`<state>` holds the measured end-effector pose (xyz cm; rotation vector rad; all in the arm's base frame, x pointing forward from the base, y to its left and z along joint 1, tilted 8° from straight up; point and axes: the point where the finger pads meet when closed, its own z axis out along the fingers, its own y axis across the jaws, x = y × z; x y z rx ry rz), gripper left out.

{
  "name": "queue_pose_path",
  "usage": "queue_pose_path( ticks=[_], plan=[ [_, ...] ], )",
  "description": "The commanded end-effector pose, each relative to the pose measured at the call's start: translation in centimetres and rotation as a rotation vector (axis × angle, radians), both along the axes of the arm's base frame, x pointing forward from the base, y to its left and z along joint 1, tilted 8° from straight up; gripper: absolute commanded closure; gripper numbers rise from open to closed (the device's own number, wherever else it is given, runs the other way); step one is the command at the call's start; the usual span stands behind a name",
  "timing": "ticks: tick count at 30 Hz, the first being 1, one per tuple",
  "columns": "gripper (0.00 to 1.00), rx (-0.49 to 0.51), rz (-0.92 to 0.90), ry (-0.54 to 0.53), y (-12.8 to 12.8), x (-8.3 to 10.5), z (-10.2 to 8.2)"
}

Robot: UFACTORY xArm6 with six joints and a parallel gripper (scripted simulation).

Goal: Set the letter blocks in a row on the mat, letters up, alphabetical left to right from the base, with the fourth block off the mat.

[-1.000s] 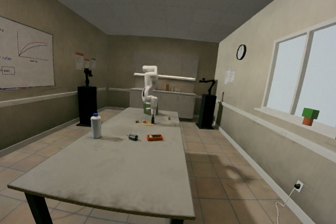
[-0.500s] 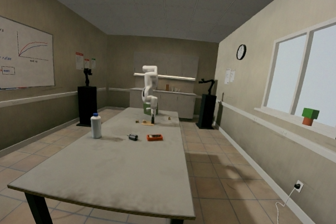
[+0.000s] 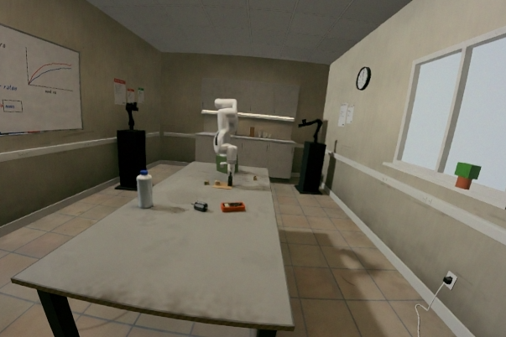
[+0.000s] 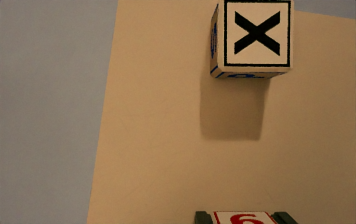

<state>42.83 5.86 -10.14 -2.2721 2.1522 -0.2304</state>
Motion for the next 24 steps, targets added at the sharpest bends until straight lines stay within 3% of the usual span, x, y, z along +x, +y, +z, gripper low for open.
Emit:
queue_pose_path(
  ticks=[1,14,24],
  plan=[
    [0.72,0.001,0.0,-0.004,0.05,0.15,0.11],
    [0.52,0.001,0.0,-0.004,0.05,0.15,0.11],
    [0.52,0.001,0.0,-0.004,0.05,0.15,0.11]
  ],
)
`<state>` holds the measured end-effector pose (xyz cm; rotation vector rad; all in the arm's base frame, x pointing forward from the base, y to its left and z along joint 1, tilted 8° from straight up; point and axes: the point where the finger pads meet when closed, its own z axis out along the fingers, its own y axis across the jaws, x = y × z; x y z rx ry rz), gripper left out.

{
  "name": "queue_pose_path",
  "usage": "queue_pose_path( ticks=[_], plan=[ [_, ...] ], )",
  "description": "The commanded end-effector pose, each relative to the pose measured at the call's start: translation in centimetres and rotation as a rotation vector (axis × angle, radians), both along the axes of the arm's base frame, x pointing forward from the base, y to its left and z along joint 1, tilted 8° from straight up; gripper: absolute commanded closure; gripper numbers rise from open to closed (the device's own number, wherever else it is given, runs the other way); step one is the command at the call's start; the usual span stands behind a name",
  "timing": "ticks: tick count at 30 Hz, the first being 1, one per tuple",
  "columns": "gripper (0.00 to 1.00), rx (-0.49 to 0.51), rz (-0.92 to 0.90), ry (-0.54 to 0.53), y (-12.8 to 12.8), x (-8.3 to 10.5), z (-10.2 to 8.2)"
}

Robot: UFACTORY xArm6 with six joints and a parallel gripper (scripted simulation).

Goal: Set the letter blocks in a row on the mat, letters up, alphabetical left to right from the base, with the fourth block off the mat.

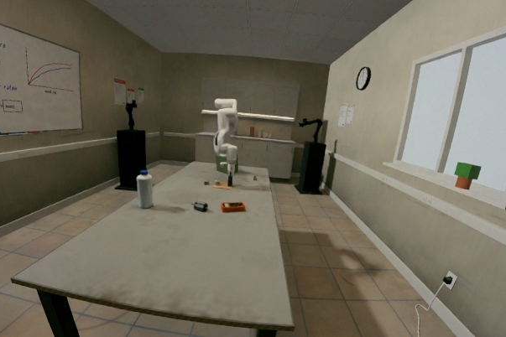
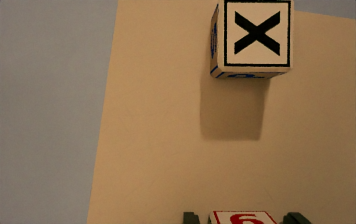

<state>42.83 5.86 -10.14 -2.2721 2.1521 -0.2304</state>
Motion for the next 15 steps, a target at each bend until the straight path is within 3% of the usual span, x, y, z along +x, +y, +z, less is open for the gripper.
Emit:
queue_pose_path(
  ticks=[1,11,15],
  plan=[
    [0.52,0.001,0.0,-0.004,0.1,0.2,0.1],
    [0.52,0.001,0.0,-0.004,0.2,0.0,1.3],
    [0.52,0.001,0.0,-0.004,0.3,-0.2,2.9]
  ],
)
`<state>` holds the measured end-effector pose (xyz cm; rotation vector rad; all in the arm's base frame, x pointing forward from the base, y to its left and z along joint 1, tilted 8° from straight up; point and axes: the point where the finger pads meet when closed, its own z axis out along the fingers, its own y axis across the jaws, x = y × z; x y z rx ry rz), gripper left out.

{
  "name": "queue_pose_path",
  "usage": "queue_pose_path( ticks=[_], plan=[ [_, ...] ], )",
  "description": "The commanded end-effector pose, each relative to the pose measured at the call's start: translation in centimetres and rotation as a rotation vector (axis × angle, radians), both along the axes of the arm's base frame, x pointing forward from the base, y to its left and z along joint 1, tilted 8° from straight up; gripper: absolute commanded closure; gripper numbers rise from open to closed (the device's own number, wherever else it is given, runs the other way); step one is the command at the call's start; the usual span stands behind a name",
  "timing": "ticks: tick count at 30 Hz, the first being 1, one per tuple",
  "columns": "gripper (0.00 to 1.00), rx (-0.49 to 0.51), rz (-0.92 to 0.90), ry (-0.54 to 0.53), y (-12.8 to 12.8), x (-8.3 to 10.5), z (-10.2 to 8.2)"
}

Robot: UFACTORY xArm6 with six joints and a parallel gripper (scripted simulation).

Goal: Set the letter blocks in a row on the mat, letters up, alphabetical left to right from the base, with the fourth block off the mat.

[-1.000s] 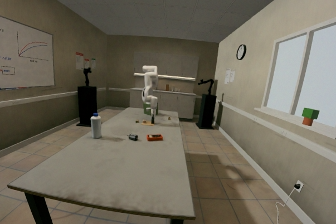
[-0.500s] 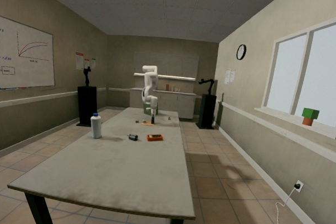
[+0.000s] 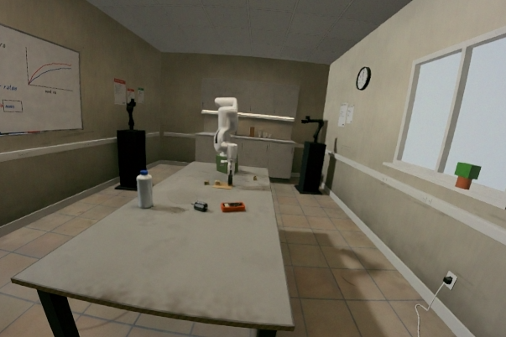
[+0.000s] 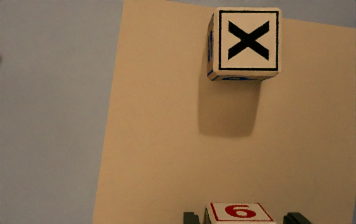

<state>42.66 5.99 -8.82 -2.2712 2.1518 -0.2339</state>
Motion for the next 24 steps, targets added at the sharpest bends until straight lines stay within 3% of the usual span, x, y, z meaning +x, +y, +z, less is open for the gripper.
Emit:
queue_pose_path(
  ticks=[1,11,19,20,24],
  plan=[
    [0.52,0.002,0.001,-0.002,0.2,0.0,2.1],
    [0.52,0.002,0.001,-0.002,0.7,-0.6,7.0],
    [0.52,0.002,0.001,-0.002,0.8,-0.7,7.7],
    [0.0,0.002,0.001,-0.002,0.8,-0.7,7.7],
    [0.0,0.002,0.001,-0.002,0.8,-0.7,7.7]
  ],
)
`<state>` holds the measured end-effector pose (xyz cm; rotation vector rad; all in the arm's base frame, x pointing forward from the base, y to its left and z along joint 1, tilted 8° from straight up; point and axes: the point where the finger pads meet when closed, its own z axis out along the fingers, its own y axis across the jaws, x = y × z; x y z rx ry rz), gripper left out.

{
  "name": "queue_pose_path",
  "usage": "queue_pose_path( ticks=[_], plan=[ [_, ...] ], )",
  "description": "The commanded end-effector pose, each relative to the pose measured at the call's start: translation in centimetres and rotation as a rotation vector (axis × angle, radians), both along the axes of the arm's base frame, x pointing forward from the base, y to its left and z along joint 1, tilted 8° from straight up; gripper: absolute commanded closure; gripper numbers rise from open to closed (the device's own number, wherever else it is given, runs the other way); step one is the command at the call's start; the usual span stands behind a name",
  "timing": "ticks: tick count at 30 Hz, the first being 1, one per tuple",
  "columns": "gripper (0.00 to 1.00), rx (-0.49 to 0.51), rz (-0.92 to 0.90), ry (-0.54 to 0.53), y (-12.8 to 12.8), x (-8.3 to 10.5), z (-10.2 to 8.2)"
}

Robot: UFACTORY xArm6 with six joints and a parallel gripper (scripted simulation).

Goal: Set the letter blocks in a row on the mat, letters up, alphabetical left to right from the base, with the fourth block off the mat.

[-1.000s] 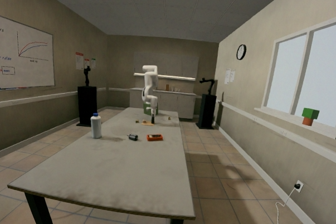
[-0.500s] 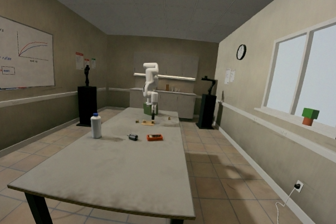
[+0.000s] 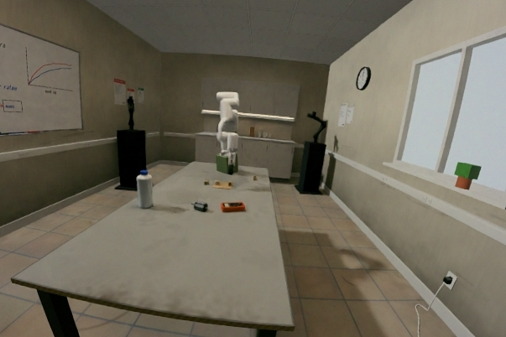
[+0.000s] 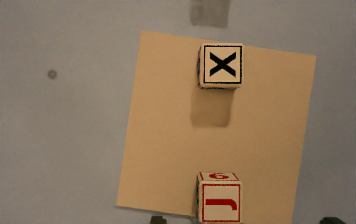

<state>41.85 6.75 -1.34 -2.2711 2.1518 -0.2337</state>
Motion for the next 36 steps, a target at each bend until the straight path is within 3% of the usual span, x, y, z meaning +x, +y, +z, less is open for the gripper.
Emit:
queue_pose_path(
  ticks=[1,16,19,23,24,36],
  plan=[
    [0.0,0.002,0.001,-0.002,0.0,0.2,0.2],
    [0.0,0.002,0.004,-0.002,0.1,0.1,0.2],
    [0.0,-0.012,0.142,0.013,2.8,-1.1,-0.3],
    [0.0,-0.015,0.169,0.016,3.4,-1.4,-0.4],
    [0.0,-0.023,0.245,0.024,4.8,-2.2,-0.7],
    [0.0,-0.055,0.541,0.055,9.9,-5.8,-1.8]
  ],
)
